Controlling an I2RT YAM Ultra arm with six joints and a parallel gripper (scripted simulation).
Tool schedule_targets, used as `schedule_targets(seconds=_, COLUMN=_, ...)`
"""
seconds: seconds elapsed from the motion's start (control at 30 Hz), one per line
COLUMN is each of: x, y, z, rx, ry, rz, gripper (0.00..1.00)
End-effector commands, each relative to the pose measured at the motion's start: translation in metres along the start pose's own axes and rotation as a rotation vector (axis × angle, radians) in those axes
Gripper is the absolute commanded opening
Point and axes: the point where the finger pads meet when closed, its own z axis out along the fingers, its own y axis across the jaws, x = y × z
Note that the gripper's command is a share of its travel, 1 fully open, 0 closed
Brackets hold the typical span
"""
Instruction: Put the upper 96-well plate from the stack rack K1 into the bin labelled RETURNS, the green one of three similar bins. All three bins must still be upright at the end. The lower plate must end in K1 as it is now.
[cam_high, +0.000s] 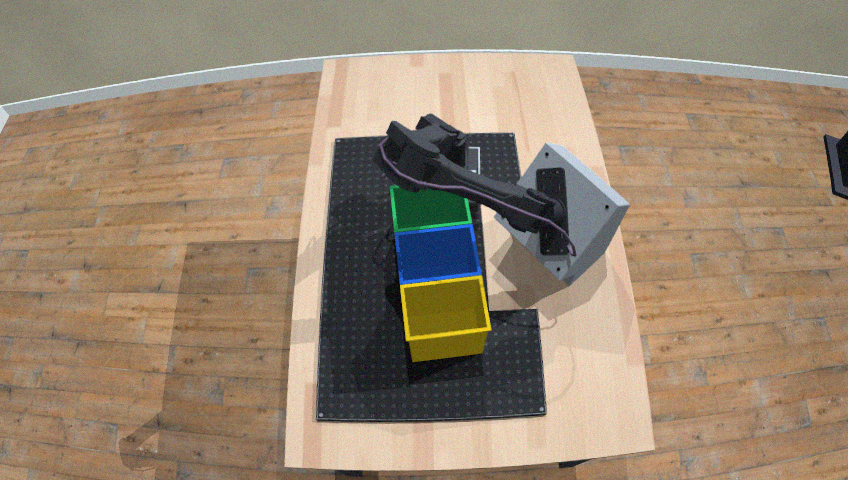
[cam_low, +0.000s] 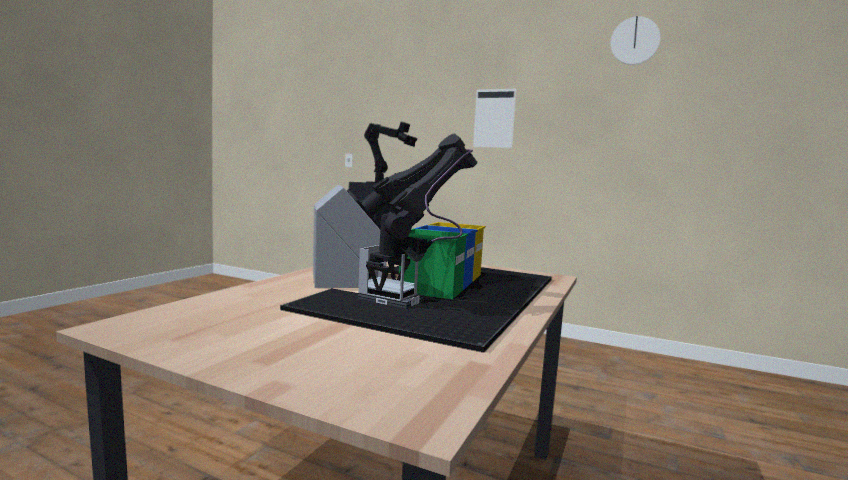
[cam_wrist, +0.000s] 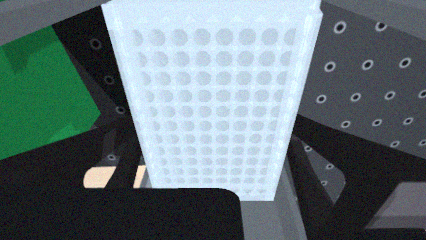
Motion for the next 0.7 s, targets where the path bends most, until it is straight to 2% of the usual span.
schedule_targets(seconds=0.0, x=-0.013, y=-0.005, z=-0.020, rx=0.013, ry=-0.043, rz=-0.008, gripper=0.00)
schedule_targets(seconds=0.07, x=-0.017, y=-0.008, z=-0.025, rx=0.019, ry=-0.049, rz=-0.018, gripper=0.00)
schedule_targets(seconds=0.67, x=-0.016, y=-0.008, z=-0.052, rx=0.022, ry=-0.049, rz=-0.019, gripper=0.00)
